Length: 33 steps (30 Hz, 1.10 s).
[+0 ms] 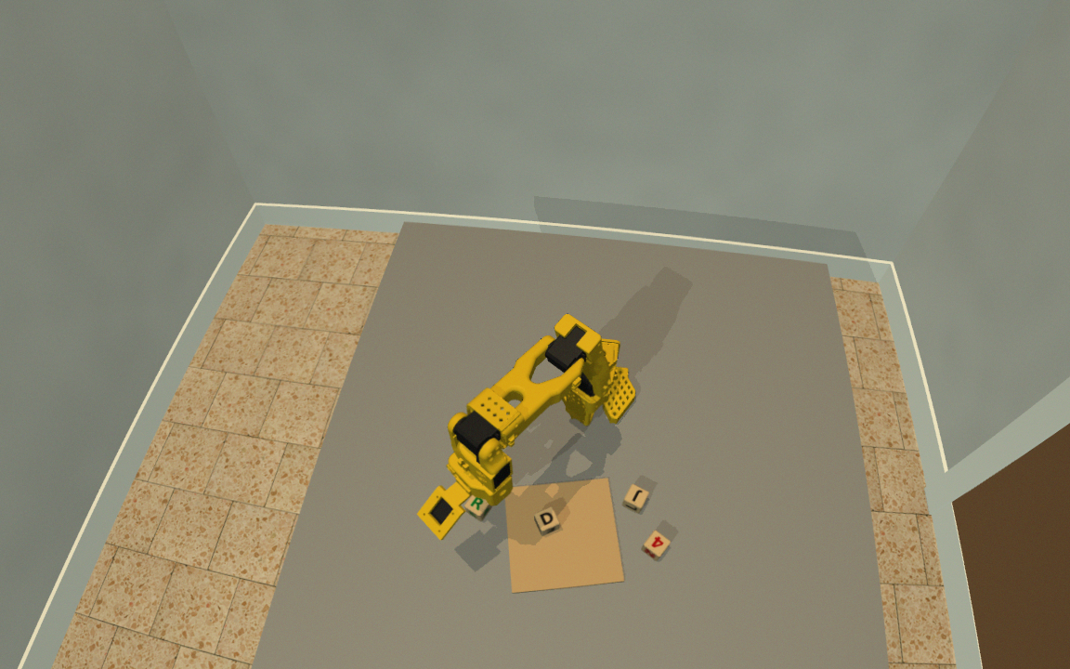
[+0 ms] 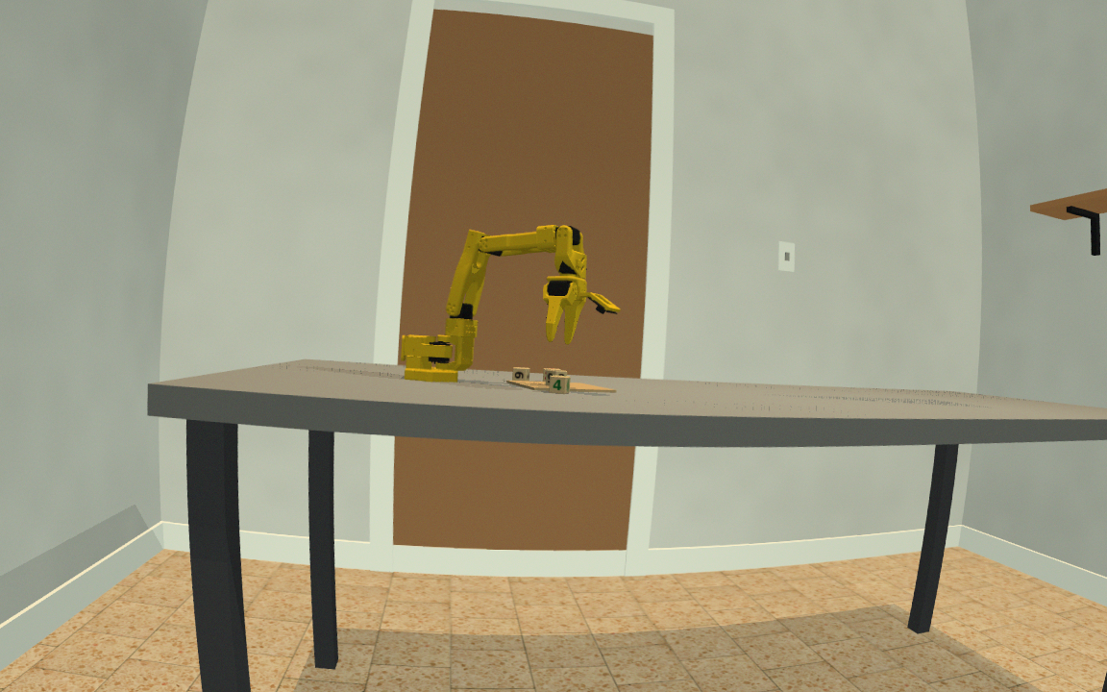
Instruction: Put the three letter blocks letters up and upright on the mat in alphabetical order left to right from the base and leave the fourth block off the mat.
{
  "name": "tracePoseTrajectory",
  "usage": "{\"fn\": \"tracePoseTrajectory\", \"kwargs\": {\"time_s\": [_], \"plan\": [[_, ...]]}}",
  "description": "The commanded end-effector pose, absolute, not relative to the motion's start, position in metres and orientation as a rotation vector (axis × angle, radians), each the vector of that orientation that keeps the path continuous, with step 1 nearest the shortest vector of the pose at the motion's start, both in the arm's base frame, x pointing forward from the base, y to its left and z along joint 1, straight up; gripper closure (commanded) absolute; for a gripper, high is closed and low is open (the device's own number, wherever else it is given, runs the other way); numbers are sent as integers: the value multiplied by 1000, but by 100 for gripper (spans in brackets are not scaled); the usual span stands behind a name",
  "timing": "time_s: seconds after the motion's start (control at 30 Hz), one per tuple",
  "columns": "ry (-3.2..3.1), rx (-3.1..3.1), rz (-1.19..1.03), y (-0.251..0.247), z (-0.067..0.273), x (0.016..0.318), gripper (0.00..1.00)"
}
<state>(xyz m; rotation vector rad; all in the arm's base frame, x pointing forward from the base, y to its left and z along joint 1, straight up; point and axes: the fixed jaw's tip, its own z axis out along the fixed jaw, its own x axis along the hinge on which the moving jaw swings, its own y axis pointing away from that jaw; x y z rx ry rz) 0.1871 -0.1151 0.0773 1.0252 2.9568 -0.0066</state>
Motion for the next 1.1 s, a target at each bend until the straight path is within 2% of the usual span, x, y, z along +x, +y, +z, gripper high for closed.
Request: {"fn": "tracePoseTrajectory", "kwargs": {"time_s": [0.0,0.27,0.83,1.07], "plan": [[2898,1004,-30,-119,89,191,68],[2842,985,-53,-119,101,192,68],[2475,858,-182,-115,177,185,68],[2435,844,-194,-113,186,183,68]]}}
